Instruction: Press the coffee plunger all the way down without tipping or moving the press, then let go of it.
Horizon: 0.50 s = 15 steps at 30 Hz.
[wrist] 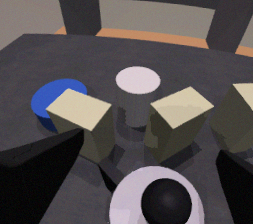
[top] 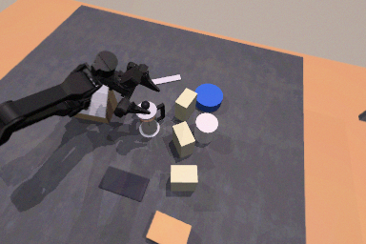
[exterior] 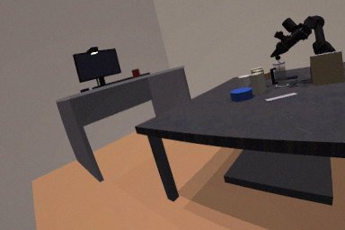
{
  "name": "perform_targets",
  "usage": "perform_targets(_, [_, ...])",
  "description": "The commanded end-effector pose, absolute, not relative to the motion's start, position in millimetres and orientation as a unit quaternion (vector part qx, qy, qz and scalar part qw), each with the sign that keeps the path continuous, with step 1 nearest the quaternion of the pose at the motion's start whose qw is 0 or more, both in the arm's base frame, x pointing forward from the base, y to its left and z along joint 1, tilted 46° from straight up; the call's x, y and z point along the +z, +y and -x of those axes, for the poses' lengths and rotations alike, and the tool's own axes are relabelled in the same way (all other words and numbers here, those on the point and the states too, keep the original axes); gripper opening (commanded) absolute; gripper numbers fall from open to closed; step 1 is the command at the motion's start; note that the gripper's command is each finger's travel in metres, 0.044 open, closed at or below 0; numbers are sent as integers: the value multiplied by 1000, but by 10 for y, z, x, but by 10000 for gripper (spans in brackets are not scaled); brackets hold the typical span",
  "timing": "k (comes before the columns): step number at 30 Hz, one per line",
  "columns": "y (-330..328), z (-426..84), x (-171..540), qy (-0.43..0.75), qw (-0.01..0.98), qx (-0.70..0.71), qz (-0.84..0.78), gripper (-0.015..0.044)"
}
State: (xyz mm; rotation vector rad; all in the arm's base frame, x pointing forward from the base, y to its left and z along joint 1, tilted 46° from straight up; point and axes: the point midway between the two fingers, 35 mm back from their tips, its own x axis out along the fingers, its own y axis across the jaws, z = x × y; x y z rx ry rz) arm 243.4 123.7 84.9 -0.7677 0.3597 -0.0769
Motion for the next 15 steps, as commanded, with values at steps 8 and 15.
perform_targets(8, [1573,-2170,1277,188,906,-45,377,440])
perform_targets(15, [1597,-2107,1401,183,905,-48,382,440])
